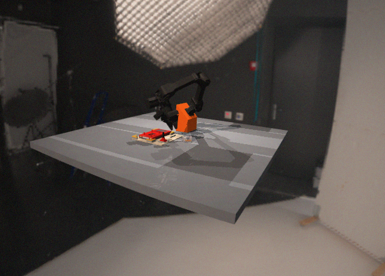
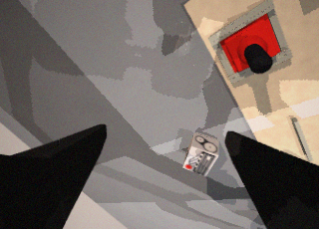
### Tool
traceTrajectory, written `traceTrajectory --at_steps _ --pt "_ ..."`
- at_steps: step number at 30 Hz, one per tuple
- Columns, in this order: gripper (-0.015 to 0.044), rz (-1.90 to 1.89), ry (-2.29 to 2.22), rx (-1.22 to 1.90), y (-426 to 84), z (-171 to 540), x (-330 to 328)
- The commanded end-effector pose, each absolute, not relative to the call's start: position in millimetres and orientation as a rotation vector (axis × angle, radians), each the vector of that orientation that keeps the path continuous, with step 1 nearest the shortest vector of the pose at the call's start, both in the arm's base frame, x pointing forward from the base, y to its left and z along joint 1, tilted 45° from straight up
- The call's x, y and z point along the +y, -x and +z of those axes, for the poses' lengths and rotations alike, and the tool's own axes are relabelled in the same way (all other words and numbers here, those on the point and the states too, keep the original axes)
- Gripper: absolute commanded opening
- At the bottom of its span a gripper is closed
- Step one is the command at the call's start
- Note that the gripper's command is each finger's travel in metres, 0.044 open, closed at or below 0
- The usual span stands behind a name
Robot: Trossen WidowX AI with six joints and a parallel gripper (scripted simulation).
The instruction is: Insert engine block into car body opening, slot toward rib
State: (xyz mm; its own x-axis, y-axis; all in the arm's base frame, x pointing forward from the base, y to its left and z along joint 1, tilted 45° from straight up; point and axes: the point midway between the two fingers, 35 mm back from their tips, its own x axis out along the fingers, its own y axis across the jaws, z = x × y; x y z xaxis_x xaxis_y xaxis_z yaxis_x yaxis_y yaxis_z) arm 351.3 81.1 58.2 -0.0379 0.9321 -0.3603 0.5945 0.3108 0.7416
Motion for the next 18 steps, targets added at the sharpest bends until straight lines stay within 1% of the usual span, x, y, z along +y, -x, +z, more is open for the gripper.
traceTrajectory --at_steps 1,18 --pt "0.0440 0.596 -1.264 1.680 -349.5 58.0 83.0" --pt "0.0440 0.947 -0.771 1.402 -348.6 60.6 84.0"
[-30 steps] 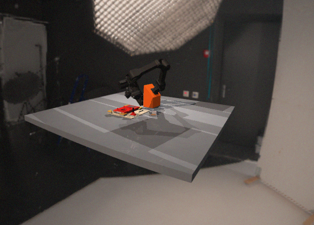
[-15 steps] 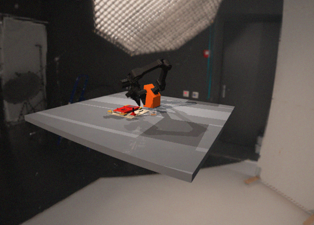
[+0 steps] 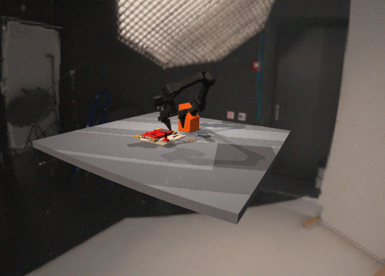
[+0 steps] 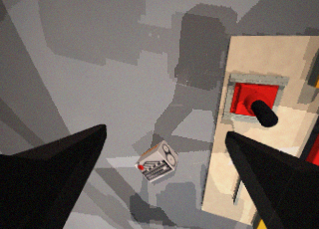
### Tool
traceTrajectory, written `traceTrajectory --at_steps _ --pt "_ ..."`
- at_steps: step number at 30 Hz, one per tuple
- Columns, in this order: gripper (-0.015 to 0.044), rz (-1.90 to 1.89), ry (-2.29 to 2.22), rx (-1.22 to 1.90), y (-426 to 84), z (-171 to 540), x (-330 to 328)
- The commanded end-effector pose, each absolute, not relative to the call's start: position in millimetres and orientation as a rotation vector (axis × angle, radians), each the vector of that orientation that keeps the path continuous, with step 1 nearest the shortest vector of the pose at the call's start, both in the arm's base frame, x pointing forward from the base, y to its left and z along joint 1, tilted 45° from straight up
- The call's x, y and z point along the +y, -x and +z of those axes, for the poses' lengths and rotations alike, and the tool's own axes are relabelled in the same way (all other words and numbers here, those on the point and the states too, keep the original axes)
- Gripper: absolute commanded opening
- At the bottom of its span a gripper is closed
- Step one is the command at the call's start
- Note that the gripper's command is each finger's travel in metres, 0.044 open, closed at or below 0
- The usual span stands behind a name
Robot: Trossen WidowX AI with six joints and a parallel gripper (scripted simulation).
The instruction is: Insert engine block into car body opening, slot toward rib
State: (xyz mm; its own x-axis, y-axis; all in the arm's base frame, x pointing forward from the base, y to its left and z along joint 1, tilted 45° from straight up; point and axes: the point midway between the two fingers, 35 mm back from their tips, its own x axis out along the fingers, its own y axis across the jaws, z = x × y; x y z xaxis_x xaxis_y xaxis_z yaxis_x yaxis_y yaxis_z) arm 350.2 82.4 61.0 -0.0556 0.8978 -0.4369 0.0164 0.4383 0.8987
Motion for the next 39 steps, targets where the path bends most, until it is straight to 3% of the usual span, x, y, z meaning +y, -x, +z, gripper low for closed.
traceTrajectory --at_steps 1,39 --pt "0.0440 0.965 -0.742 1.385 -348.6 60.7 84.0" --pt "0.0440 1.508 0.393 0.639 -351.0 68.1 83.4"
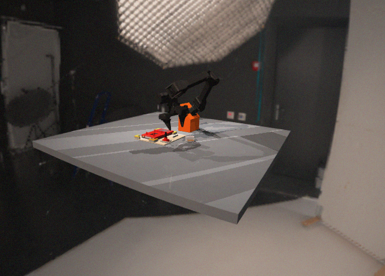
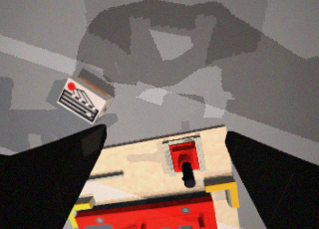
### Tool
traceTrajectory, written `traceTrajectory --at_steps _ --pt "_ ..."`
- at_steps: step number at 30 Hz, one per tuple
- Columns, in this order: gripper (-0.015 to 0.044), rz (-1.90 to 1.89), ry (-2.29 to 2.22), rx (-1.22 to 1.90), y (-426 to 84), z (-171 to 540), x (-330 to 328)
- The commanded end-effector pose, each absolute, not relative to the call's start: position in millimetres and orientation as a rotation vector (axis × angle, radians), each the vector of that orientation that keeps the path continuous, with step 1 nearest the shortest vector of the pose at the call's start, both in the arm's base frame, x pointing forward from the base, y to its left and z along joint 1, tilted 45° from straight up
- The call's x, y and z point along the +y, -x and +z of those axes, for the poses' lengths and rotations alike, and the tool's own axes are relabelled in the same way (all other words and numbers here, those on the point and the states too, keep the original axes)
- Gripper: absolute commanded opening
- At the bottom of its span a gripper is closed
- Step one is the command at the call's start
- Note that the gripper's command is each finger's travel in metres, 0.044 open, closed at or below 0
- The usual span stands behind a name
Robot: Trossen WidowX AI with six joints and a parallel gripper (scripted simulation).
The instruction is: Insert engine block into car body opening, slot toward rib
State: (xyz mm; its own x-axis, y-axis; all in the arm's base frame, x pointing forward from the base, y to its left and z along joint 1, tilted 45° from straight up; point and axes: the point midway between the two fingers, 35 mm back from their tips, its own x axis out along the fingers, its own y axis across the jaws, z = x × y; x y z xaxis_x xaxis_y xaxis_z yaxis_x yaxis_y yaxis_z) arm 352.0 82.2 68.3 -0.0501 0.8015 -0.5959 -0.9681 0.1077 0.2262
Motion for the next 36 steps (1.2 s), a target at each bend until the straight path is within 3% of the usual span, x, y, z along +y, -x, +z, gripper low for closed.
traceTrajectory --at_steps 1,28,36 --pt "0.0440 1.519 0.423 0.617 -351 68 83" --pt "0.0440 1.722 1.216 -0.012 -356 76 81" --pt "0.0440 1.725 1.234 -0.028 -349 79 83"
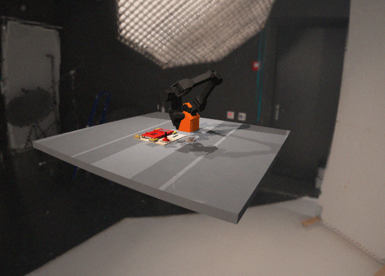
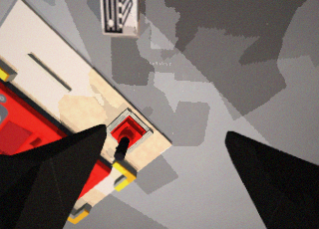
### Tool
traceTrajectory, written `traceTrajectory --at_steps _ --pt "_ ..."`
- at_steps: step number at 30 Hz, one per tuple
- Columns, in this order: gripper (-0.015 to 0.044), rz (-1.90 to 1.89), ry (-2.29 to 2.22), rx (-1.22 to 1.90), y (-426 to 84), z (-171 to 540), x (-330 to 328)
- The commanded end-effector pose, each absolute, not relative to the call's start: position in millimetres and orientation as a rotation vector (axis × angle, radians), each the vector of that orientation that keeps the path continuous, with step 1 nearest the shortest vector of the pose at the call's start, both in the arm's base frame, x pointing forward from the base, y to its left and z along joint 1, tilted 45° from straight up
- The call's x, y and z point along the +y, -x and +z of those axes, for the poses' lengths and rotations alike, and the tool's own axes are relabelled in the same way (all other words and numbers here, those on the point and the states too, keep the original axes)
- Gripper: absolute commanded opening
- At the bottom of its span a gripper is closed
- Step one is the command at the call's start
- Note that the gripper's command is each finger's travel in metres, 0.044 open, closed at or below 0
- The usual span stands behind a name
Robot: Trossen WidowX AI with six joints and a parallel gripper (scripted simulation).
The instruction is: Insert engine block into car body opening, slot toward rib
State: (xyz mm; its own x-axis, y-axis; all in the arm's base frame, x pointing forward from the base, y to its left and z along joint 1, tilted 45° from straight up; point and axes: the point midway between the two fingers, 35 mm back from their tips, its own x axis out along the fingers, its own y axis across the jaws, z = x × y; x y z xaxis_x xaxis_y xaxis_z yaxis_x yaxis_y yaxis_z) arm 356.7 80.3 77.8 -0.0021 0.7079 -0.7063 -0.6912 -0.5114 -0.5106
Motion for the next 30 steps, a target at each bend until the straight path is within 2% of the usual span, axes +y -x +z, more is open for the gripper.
traceTrajectory --at_steps 1,9,30 --pt "0.0440 1.726 1.234 -0.028 -340 83 85" --pt "0.0440 1.728 1.229 -0.026 -255 100 102" --pt "0.0440 1.728 1.227 -0.029 -253 64 139"
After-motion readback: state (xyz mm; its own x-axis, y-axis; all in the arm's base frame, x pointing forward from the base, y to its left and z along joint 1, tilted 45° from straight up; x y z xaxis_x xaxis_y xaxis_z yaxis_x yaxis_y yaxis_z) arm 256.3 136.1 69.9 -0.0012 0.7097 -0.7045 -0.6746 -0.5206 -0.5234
